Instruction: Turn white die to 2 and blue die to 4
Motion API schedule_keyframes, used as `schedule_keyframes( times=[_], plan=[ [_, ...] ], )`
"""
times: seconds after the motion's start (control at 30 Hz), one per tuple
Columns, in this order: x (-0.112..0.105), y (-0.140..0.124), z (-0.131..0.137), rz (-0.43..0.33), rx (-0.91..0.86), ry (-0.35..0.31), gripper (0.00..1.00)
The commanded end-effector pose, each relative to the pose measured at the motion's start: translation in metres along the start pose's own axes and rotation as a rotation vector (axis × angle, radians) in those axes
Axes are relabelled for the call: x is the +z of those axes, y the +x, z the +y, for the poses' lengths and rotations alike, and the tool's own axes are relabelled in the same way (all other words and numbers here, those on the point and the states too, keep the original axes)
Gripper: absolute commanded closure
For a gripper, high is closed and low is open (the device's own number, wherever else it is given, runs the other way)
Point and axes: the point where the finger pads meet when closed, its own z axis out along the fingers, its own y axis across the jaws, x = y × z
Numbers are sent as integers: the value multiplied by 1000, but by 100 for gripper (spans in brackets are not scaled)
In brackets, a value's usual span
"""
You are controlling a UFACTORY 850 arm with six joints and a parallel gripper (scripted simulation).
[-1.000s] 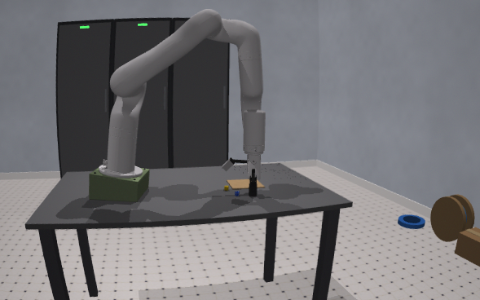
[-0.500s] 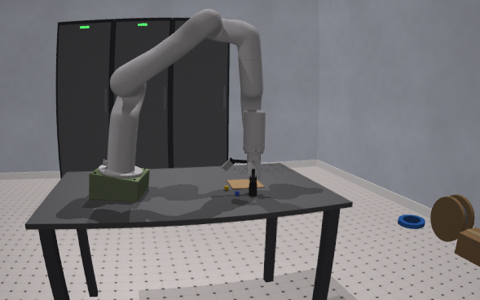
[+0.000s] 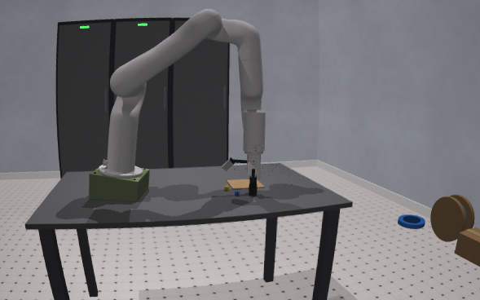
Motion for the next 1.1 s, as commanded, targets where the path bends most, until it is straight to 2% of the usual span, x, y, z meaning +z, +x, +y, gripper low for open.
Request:
schedule_keyframes(
  times=[0.0,0.9,1.07],
  plan=[
    [-1,-1,0,-2,0,4,89],
    [-1,-1,0,-2,0,4,89],
    [-11,-1,0,-2,0,4,89]
  ],
)
